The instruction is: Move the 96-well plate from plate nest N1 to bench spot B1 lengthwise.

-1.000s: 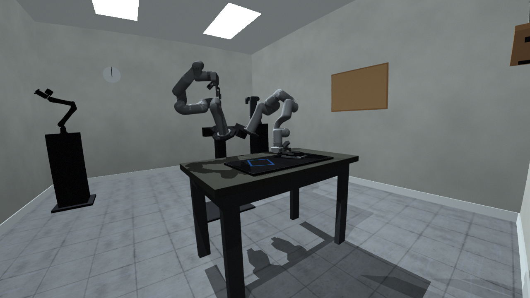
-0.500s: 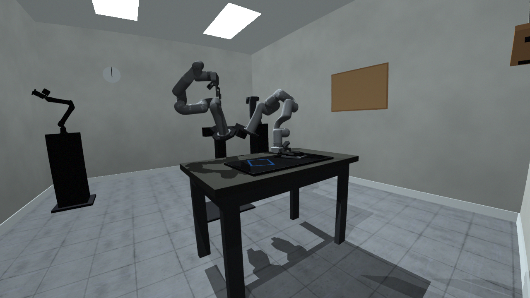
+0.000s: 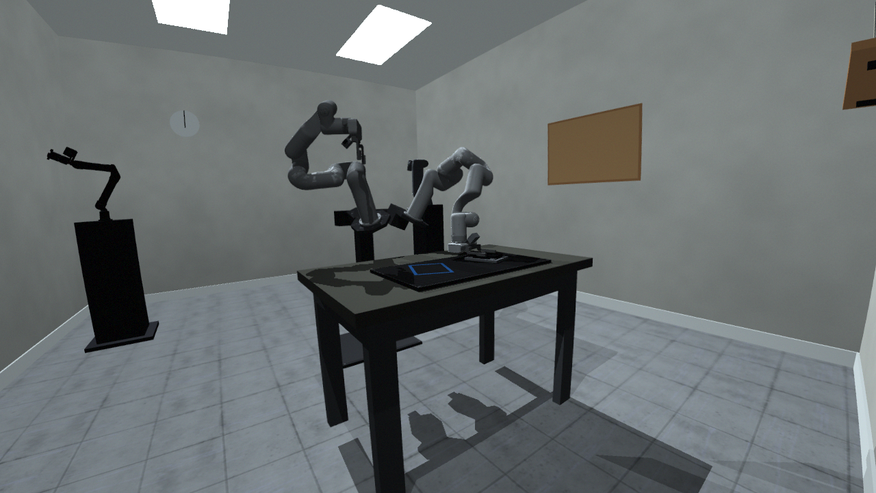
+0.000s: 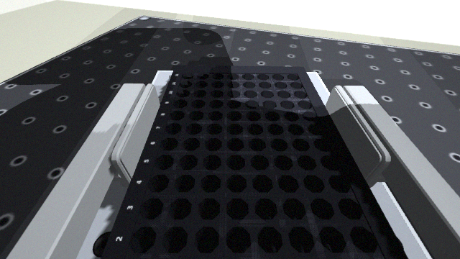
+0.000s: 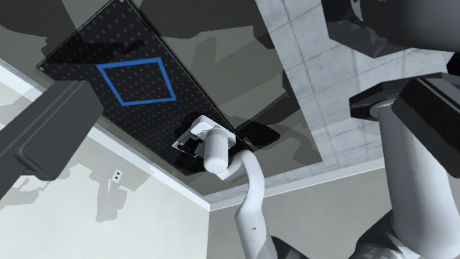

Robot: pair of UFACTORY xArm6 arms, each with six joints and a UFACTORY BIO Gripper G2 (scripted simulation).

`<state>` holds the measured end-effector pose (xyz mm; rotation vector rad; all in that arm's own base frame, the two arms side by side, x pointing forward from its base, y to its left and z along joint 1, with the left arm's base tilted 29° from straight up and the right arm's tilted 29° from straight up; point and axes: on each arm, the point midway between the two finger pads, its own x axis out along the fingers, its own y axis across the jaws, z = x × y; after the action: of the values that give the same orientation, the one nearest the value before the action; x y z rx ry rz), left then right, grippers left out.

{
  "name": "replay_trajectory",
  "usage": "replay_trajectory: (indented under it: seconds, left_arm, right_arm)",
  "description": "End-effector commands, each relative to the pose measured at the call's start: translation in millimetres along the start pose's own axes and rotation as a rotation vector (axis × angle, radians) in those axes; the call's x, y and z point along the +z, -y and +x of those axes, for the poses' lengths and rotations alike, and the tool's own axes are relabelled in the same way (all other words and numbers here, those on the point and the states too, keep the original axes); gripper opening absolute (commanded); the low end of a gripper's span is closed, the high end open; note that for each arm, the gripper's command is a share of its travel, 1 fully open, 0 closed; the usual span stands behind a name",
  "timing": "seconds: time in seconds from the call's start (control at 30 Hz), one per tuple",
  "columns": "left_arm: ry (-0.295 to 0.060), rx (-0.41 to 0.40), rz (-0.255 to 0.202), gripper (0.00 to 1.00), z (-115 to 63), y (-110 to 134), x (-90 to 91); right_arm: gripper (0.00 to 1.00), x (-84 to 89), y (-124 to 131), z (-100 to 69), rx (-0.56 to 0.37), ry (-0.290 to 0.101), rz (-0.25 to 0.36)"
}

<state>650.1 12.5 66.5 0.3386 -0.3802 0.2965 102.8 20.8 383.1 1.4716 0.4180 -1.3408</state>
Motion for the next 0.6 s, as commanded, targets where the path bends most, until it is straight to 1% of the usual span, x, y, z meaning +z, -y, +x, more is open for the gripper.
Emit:
replay_trajectory:
  seconds: [0.0, 0.57]
  left_arm:
    - [0.002, 0.0, -0.001, 0.0, 1.0, 0.4, 2.5]
    - [0.002, 0.0, -0.001, 0.0, 1.0, 0.4, 12.5]
  right_arm:
    - [1.0, -0.1, -0.1, -0.4, 0.0, -0.001, 0.0]
    - [1.0, -0.1, -0.1, -0.4, 0.0, -0.001, 0.0]
